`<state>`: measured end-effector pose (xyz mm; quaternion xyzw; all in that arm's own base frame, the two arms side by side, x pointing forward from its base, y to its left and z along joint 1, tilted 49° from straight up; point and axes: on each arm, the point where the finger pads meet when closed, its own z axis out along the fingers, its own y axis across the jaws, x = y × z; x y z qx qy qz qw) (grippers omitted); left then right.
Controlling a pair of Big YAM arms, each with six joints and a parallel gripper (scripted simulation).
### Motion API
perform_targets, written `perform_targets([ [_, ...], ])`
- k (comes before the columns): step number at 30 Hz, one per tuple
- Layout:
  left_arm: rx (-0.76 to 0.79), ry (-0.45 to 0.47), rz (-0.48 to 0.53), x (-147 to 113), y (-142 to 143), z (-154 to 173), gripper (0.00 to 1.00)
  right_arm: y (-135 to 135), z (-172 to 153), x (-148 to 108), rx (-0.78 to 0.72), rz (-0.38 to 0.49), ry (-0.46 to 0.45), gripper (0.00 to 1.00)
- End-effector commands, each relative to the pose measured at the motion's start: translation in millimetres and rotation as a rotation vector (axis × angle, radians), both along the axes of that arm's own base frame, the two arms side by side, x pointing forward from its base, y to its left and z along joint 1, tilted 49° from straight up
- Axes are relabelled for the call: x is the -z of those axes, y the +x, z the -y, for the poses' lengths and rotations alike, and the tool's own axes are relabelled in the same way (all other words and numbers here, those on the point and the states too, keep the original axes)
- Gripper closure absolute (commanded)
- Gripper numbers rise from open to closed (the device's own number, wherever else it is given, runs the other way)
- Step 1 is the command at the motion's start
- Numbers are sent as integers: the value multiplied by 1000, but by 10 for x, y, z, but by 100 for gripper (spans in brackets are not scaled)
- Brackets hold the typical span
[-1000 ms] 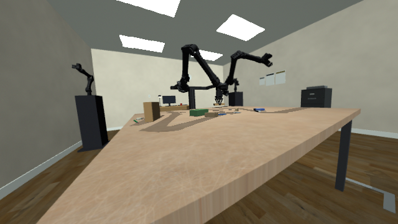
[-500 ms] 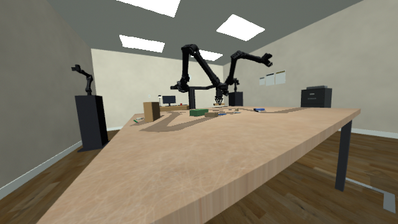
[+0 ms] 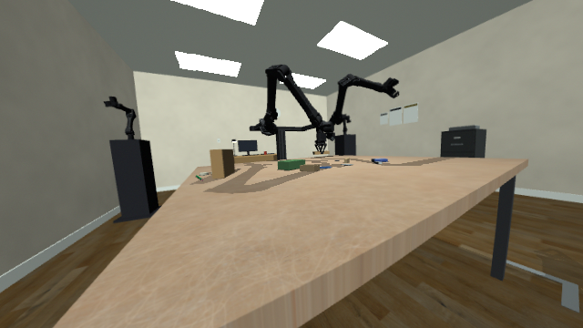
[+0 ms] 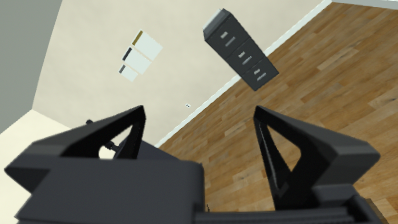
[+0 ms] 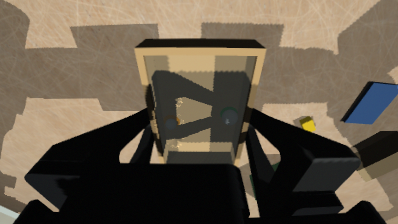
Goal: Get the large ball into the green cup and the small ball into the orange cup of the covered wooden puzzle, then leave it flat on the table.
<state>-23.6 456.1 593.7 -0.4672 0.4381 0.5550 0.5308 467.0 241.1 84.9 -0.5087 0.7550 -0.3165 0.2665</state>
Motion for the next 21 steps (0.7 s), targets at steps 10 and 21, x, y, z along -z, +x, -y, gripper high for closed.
perform_targets([
  [10,-20,46,-13,-153,-82,93,0,-1,-5,-6,-9,8,5,30],
  [21,-20,46,-13,-153,-82,93,0,46,71,83,3,-3,-7,30],
])
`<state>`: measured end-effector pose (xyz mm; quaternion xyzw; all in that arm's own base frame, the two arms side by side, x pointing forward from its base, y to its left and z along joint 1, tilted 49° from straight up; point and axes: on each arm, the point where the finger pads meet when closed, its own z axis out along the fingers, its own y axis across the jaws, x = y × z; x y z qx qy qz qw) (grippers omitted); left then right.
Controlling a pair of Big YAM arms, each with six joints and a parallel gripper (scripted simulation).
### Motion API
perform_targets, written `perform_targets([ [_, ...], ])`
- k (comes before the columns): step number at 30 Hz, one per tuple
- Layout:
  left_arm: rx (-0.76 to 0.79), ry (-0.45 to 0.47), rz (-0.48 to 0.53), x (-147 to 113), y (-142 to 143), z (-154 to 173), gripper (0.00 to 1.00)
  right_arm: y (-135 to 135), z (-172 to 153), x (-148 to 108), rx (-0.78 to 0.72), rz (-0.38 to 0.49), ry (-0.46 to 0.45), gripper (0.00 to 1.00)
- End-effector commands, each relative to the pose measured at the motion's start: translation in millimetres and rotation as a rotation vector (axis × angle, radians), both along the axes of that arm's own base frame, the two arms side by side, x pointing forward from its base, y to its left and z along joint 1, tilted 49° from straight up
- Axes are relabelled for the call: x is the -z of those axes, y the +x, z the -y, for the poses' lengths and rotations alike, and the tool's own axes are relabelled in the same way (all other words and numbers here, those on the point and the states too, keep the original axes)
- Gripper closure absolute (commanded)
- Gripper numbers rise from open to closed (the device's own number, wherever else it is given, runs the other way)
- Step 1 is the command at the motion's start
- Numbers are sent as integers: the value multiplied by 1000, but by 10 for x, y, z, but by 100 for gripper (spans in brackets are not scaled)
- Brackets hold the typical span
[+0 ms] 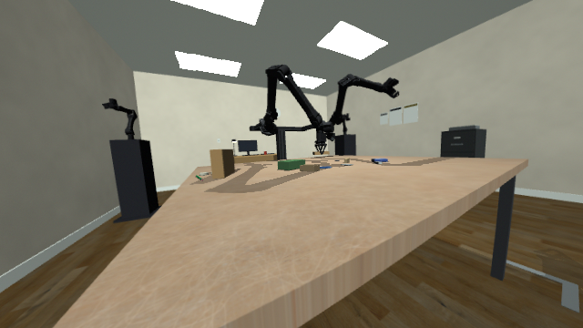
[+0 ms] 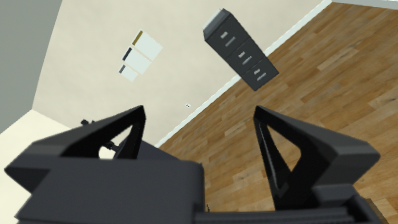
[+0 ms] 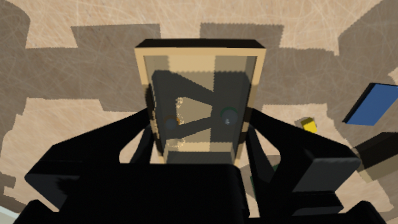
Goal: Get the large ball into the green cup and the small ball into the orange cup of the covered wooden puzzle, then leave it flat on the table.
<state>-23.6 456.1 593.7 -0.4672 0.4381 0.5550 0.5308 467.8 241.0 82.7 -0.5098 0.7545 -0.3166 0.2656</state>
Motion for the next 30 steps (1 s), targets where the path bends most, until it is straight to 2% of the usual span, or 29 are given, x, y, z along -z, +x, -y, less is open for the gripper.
perform_targets([
  [1,-20,46,-13,-153,-82,93,0,46,68,48,5,1,-3,30],
  [10,-20,46,-13,-153,-82,93,0,123,56,78,5,5,0,30],
  [11,-20,46,-13,-153,-82,93,0,125,-6,-69,-6,30,19,30],
  [13,-20,46,-13,-153,-82,93,0,174,46,75,4,10,5,30],
  [27,-20,46,-13,-153,-82,93,0,322,81,190,4,13,6,30],
  [28,-20,46,-13,-153,-82,93,0,309,-17,10,-13,42,27,30],
  [30,-20,46,-13,-153,-82,93,0,358,94,226,4,12,6,30],
])
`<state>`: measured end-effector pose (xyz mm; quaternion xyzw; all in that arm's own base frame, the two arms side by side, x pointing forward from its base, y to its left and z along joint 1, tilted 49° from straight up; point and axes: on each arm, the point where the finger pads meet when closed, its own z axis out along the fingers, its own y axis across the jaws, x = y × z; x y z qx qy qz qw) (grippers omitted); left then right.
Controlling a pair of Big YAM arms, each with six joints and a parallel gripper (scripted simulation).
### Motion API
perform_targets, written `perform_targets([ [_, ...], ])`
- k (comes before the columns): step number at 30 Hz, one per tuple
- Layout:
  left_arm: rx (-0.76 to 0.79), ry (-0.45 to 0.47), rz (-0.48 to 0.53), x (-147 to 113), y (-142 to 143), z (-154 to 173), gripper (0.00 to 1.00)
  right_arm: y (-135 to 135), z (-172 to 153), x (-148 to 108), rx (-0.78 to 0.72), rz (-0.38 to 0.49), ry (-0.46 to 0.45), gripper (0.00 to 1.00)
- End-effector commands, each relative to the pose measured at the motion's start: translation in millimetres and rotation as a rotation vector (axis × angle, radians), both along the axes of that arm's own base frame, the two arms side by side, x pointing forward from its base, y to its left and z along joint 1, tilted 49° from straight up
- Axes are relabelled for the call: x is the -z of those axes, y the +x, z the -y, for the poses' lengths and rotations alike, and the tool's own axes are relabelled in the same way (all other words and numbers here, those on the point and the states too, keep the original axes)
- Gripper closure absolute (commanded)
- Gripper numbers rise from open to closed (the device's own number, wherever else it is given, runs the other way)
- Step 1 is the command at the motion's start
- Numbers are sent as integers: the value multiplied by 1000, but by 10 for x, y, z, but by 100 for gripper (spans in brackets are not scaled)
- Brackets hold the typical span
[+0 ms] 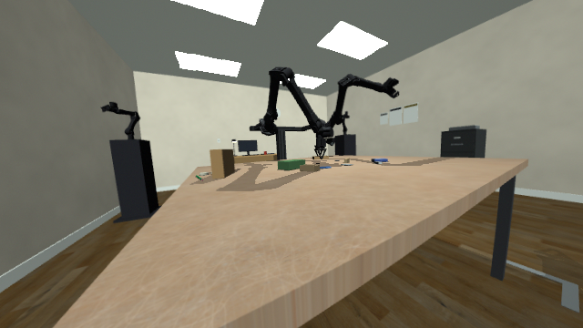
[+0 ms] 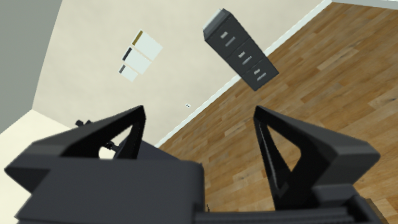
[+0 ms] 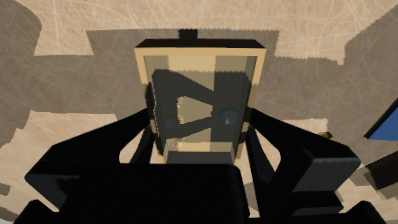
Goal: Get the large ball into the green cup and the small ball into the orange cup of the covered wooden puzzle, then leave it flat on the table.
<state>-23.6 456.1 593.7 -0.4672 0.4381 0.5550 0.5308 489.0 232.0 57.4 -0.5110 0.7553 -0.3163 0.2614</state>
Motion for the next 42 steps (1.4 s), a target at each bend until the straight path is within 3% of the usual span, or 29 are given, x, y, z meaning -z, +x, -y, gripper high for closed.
perform_targets([
  [1,-20,46,-13,-153,-82,93,0,158,8,-16,3,20,9,30],
  [11,-20,46,-13,-153,-82,93,0,252,16,94,-3,19,8,30],
  [14,-20,46,-13,-153,-82,93,0,268,19,65,-2,25,12,30],
  [15,-20,46,-13,-153,-82,93,0,298,21,-73,0,48,27,30],
  [17,-20,46,-13,-153,-82,93,0,300,58,121,3,20,9,30],
  [22,-20,46,-13,-153,-82,93,0,319,58,166,0,17,7,30],
  [42,-20,46,-13,-153,-82,93,0,333,30,116,-5,30,16,30],
])
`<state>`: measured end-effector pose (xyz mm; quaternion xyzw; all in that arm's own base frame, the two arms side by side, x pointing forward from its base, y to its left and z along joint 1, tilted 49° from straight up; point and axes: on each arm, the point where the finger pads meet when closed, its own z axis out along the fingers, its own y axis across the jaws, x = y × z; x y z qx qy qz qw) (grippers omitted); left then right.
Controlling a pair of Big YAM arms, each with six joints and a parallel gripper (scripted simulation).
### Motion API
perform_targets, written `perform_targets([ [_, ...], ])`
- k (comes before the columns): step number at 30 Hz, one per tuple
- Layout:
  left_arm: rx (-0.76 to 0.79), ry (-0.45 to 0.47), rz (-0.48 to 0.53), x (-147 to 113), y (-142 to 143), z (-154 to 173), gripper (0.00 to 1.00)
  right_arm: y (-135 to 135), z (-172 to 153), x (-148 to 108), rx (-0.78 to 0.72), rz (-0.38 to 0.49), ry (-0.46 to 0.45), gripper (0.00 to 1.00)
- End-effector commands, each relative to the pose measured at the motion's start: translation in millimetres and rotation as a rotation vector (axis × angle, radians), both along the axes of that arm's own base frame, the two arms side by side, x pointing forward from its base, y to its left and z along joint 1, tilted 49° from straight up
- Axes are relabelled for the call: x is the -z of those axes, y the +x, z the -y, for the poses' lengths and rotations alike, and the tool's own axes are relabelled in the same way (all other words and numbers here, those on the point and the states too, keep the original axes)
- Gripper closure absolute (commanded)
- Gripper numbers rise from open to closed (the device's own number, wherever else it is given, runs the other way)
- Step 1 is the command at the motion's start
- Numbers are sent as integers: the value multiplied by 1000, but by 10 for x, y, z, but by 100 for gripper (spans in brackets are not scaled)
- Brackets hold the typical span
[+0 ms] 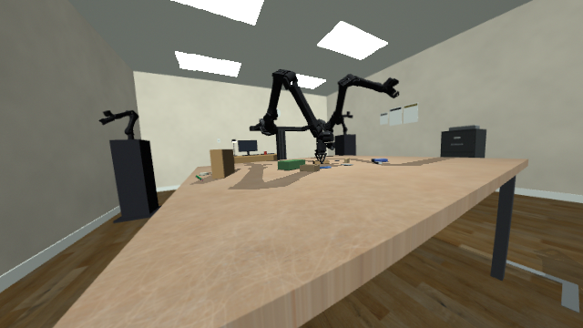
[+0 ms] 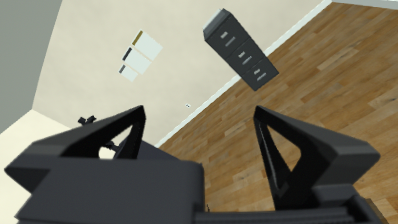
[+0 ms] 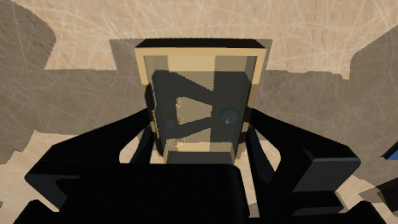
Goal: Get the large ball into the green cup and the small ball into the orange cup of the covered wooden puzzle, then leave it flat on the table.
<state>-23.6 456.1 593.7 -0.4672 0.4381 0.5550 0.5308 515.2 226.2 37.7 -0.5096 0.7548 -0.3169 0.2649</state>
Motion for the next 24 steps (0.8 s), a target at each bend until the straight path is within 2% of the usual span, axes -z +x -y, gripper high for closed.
perform_targets([
  [1,-20,46,-13,-153,-82,93,0,71,-28,-81,-5,23,13,30],
  [12,-20,46,-13,-153,-82,93,0,71,-28,-81,-5,23,13,30],
  [13,-20,46,-13,-153,-82,93,0,71,-28,-81,-5,23,13,13],
  [24,-20,46,-13,-153,-82,93,0,71,-28,-81,-5,23,13,13],
])
